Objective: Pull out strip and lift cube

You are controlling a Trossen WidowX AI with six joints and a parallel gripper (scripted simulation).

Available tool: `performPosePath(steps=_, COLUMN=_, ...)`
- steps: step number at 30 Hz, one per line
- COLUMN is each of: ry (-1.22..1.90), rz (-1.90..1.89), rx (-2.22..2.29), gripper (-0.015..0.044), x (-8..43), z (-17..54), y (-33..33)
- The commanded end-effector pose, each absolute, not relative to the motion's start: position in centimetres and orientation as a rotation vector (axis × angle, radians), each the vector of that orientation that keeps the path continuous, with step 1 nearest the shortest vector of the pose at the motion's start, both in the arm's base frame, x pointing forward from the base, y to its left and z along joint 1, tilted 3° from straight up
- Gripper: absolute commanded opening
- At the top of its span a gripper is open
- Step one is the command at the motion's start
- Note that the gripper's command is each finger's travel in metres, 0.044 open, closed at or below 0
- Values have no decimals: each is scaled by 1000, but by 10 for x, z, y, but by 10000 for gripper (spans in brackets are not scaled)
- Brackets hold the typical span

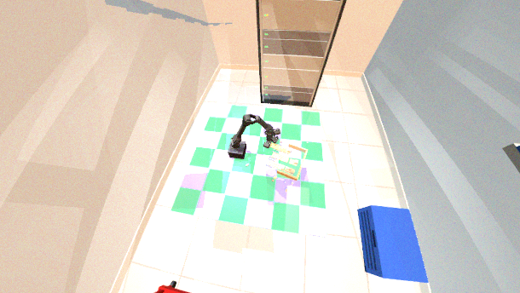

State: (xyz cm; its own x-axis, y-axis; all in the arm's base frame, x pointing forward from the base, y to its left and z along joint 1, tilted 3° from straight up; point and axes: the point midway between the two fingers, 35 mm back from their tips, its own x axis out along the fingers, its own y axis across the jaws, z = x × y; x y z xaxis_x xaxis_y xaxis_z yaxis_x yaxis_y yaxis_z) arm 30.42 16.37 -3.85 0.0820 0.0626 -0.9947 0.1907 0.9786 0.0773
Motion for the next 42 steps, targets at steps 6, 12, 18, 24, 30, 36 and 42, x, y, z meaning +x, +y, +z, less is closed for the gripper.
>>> performPosePath(steps=6, ry=1514, rz=-101, rx=198, gripper=0, x=283, z=-44, y=166)
performPosePath(steps=12, ry=1514, rz=-101, rx=199, gripper=0, x=274, z=-45, y=167)
performPosePath(steps=18, ry=1515, rz=-101, rx=199, gripper=0, x=266, z=-45, y=169)
performPosePath(steps=24, ry=1515, rz=-101, rx=199, gripper=0, x=258, z=-46, y=171)
performPosePath(steps=30, ry=1516, rz=-101, rx=199, gripper=0, x=249, z=-46, y=172)
performPosePath(steps=36, ry=1517, rz=-101, rx=199, gripper=0, x=241, z=-47, y=174)
performPosePath(steps=42, ry=1517, rz=-101, rx=199, gripper=0, x=233, z=-47, y=175)
